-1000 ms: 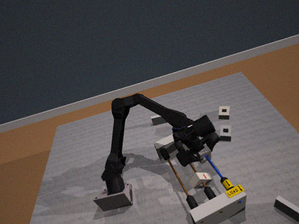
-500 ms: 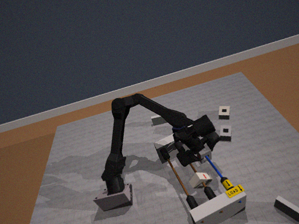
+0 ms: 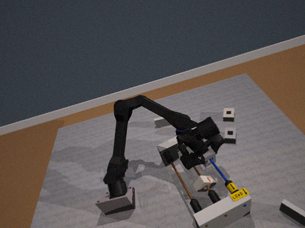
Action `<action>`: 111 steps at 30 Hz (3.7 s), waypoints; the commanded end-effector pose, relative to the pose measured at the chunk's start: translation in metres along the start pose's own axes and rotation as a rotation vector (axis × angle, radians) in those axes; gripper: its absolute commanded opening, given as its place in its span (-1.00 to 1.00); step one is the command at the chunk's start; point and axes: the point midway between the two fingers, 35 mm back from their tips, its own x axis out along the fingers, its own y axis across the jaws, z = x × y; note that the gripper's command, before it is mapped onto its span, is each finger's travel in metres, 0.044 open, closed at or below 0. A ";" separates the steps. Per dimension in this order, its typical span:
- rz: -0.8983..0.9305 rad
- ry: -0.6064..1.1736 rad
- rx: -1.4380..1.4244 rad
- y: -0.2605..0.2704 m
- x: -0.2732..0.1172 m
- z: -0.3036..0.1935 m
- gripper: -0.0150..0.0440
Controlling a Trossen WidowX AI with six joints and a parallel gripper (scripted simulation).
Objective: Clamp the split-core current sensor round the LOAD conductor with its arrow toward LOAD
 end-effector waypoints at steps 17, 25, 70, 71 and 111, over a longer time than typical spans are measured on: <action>0.001 0.000 0.000 0.000 0.000 0.000 0.40; 0.001 0.000 0.000 0.000 0.000 0.000 0.40; -0.012 -0.003 0.004 0.001 -0.001 0.000 -0.49; -0.012 -0.003 0.004 0.001 -0.001 0.000 -0.49; -0.013 0.001 0.001 0.000 0.000 0.000 0.40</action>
